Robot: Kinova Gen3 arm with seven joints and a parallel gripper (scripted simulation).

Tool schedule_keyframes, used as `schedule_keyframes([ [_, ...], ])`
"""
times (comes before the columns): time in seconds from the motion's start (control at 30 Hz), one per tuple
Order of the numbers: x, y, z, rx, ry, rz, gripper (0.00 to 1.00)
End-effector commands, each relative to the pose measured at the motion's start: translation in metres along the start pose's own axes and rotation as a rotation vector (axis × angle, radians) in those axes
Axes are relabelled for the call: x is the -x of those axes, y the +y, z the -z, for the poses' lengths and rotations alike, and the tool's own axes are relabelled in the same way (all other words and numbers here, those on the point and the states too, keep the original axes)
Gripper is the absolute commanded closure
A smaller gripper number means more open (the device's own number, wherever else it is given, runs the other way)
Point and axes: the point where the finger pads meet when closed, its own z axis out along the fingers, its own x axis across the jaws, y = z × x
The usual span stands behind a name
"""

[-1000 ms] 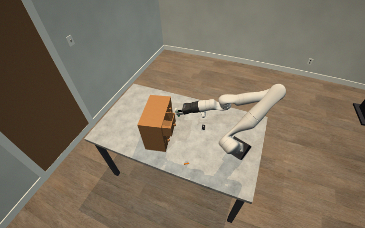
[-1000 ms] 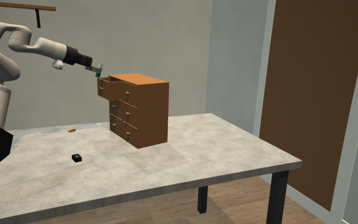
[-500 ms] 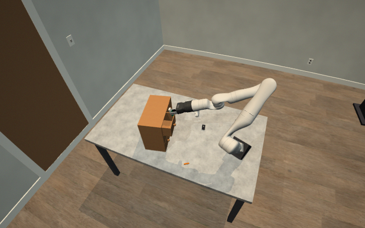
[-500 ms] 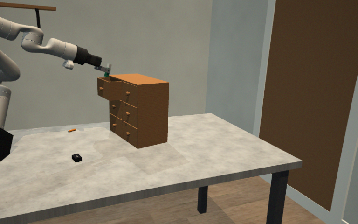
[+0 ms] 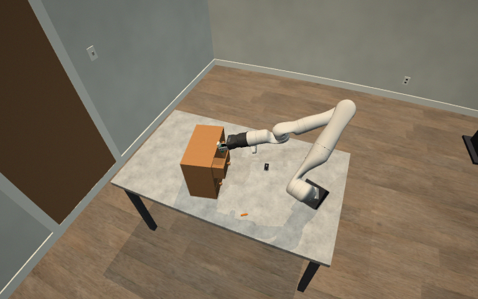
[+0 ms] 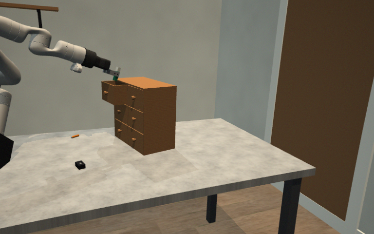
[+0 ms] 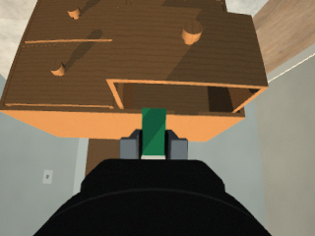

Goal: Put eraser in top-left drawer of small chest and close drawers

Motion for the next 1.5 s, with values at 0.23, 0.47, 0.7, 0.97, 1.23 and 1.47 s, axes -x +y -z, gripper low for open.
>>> schedule_keyframes([
  [0.23,0.0010,0.0015,-0.0021,0.000,-0.006,-0.007,0.55],
  [0.47,0.0010,0.0015,-0.0021,0.000,-0.006,-0.007,0.55],
  [0.7,0.0010,0.0015,-0.0021,0.000,-0.006,-0.007,0.55],
  [0.97,0.0010,0.0015,-0.0021,0.000,-0.006,-0.007,0.37],
  [1.23,0.0010,0.0015,-0.0021,0.000,-0.006,-0.007,0.00],
  [1.47,0.0010,0.0015,-0.0021,0.000,-0.006,-0.007,0.00],
])
